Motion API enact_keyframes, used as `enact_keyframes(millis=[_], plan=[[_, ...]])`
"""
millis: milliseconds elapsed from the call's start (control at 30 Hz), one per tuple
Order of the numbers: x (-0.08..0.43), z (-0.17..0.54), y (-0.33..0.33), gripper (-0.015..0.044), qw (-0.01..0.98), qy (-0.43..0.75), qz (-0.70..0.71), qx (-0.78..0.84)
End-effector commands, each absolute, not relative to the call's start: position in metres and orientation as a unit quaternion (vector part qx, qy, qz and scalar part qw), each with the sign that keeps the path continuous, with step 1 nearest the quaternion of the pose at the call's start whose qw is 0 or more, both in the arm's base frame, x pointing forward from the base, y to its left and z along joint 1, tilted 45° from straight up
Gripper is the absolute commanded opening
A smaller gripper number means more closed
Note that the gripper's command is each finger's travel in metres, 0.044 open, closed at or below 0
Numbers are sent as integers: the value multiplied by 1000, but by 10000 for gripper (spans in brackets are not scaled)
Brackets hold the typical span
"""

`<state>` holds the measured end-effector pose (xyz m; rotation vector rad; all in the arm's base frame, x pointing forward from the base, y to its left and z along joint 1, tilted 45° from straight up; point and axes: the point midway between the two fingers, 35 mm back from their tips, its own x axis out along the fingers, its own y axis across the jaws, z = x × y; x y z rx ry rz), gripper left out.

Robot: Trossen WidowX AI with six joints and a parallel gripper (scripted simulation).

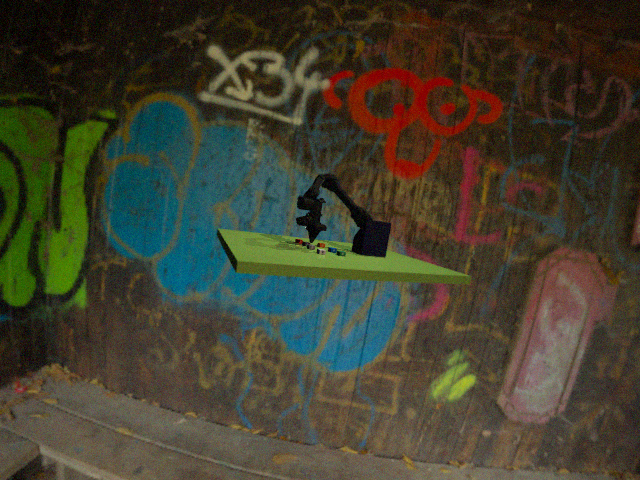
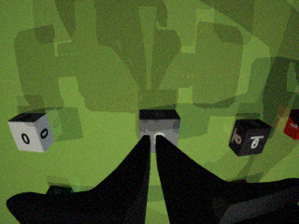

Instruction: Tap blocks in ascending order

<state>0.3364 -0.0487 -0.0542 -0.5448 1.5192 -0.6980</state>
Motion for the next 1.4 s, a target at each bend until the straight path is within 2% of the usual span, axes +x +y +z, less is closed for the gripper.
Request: enact_keyframes(millis=[0,100,233,433,733,867,1033,1367], plan=[[341,-46,-40,20,644,660,-305,-235],[343,-37,-30,20,645,661,-304,-235],[346,9,15,20,645,661,-304,-234],[344,11,19,20,645,661,-304,-234],[246,-12,50,20,644,663,-302,-234],[245,-15,48,20,644,663,-302,-234],[240,-68,-5,20,643,662,-303,-235],[239,-76,-14,20,643,662,-303,-235]])
